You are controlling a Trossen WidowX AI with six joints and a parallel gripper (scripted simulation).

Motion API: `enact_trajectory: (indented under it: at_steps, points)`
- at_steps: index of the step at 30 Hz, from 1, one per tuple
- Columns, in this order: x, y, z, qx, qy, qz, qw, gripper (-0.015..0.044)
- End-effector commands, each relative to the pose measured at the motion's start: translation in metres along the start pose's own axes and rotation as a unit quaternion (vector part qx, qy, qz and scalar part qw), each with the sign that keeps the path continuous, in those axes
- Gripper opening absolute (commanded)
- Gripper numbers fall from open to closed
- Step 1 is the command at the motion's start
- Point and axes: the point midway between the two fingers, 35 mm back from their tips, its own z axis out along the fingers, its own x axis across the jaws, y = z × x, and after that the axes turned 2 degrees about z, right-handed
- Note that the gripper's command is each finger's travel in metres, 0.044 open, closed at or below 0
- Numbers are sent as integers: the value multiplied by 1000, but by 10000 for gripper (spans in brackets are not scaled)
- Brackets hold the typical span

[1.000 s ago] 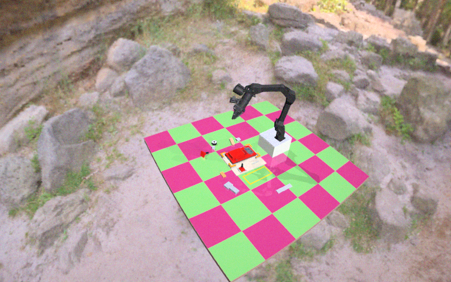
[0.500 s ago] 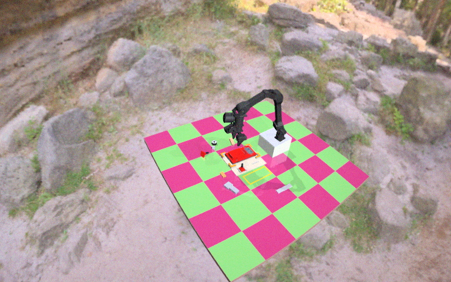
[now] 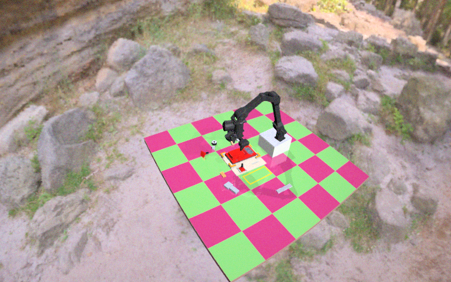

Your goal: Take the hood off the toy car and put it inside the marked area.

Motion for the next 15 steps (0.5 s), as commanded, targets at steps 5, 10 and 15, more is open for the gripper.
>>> enact_trajectory:
  at_steps: [5, 10, 15]
  points:
    - [-1, 1, 4, -2, -3, -2, 1000, 440]
    - [-1, 2, 7, -2, -3, -2, 1000, 440]
    - [-1, 2, 10, -2, -3, -2, 1000, 440]
